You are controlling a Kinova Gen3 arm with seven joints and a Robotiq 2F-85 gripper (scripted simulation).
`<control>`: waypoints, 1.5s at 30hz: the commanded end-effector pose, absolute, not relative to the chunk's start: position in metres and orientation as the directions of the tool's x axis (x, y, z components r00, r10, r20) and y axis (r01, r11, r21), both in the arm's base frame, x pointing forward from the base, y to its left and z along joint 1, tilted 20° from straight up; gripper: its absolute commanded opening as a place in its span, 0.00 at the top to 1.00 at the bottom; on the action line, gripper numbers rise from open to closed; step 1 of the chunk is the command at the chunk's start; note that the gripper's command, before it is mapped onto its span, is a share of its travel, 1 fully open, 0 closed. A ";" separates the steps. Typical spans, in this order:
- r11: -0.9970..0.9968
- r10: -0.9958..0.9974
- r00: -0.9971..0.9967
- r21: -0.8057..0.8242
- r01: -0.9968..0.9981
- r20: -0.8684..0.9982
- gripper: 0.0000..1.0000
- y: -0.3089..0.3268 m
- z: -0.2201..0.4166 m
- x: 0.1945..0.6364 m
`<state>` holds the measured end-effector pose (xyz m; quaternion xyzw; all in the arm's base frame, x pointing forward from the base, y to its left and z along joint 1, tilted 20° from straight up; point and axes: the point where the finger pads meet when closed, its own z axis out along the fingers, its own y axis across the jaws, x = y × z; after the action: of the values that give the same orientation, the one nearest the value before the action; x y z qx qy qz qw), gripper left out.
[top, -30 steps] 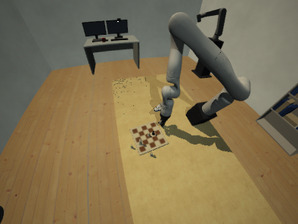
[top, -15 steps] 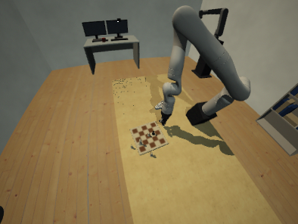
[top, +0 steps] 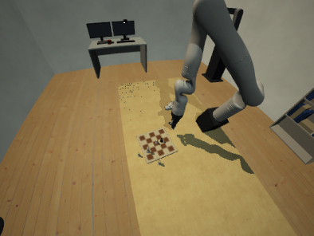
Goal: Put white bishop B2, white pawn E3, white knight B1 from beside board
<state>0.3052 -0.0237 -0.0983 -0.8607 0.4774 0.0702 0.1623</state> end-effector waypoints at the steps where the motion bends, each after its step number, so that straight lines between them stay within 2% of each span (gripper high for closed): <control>1: -0.516 -0.784 0.552 -0.196 -0.834 -0.282 1.00 -0.030 -0.083 0.312; 31: -0.512 -0.787 0.548 -0.195 -0.837 -0.283 1.00 -0.038 -0.062 0.313; 38: -0.478 -0.808 0.512 -0.184 -0.859 -0.291 1.00 -0.038 -0.062 0.322; 45: -0.366 -0.864 0.395 -0.148 -0.919 -0.313 1.00 -0.037 -0.062 0.349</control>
<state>0.3379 -0.0403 -0.0616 -0.8214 0.5418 0.0901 0.1539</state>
